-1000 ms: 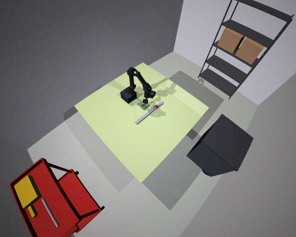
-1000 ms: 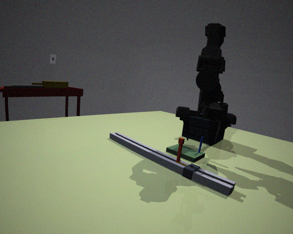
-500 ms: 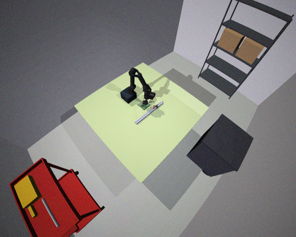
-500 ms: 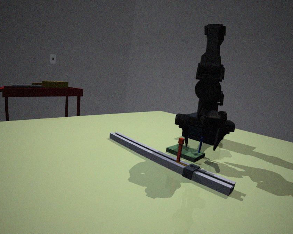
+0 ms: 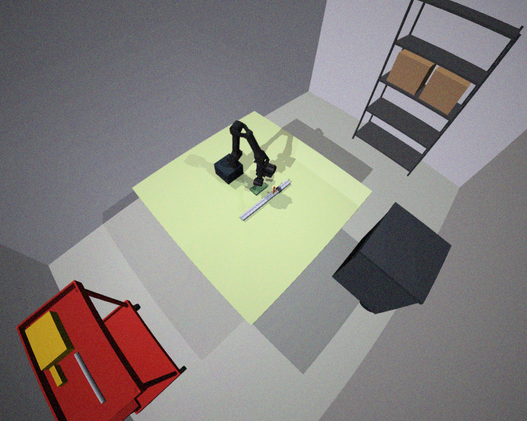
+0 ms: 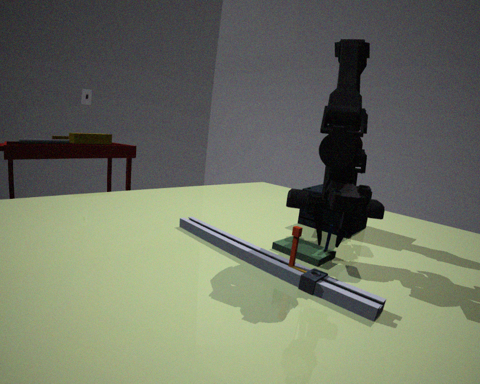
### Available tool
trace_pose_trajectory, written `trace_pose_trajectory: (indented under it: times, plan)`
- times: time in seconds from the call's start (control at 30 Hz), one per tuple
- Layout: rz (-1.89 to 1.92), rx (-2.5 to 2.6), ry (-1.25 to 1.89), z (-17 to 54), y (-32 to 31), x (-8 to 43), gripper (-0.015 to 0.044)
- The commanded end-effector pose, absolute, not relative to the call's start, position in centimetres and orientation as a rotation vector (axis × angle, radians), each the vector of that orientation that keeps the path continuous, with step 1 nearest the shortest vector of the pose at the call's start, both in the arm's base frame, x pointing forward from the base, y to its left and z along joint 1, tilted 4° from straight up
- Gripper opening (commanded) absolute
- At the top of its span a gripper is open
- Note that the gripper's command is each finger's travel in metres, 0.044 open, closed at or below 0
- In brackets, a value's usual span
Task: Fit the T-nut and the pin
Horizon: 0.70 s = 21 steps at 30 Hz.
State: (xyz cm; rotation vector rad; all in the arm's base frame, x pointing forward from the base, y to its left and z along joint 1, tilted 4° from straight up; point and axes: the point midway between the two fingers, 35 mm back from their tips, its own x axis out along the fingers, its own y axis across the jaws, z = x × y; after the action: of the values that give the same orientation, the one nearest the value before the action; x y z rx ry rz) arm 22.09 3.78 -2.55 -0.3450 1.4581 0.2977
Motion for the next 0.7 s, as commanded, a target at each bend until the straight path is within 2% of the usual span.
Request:
trace_pose_trajectory:
  times: [0.0,0.07,0.1,0.3,0.67]
  plan:
    - [0.298,-0.350,1.461,-2.66,3.70,21.95,0.0072]
    - [0.298,-0.350,1.461,-2.66,3.70,21.95,0.0020]
    - [0.298,-0.350,1.461,-2.66,3.70,21.95,0.0013]
    - [0.298,-0.350,1.461,-2.66,3.70,21.95,-0.0144]
    - [0.298,-0.350,1.461,-2.08,3.73,21.96,-0.0150]
